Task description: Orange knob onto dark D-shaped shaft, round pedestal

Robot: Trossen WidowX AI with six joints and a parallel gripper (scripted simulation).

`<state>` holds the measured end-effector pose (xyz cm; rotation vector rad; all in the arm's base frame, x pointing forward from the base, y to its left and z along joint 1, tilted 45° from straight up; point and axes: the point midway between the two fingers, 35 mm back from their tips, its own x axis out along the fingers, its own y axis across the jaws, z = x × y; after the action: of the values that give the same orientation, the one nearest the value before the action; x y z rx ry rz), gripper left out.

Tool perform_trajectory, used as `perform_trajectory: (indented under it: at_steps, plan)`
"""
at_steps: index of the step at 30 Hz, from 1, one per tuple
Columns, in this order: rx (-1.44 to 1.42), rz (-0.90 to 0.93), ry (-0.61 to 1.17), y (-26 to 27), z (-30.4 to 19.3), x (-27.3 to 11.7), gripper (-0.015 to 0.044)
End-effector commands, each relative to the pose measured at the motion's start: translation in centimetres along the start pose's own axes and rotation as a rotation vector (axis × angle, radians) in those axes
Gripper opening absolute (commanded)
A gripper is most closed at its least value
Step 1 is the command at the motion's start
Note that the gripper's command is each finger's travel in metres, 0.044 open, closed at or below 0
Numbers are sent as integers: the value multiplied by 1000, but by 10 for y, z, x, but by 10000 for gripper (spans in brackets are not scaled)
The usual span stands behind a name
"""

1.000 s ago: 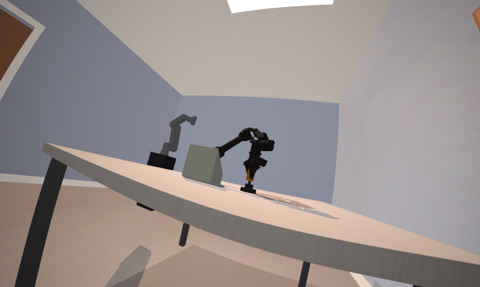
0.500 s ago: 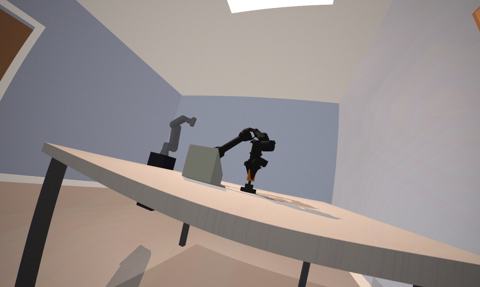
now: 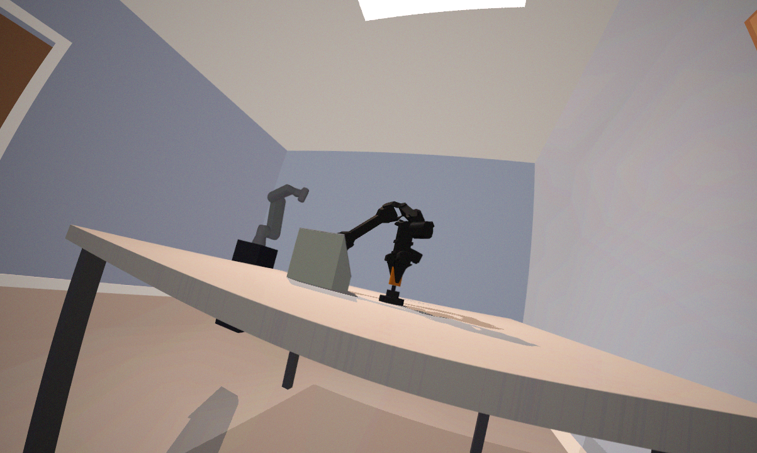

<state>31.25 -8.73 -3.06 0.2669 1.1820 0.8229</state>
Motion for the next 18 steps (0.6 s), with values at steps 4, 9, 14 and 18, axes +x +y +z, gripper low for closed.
perform_trajectory:
  at_steps: [4, 9, 14, 18]
  plan:
    - [-90, -4, -4, 1, -1, -4, 0]
    - [-211, -5, -3, 2, -4, -3, 0]
    - [-211, -5, -3, 2, -4, -2, 0]
    - [-211, -5, -3, 1, -3, -2, 0]
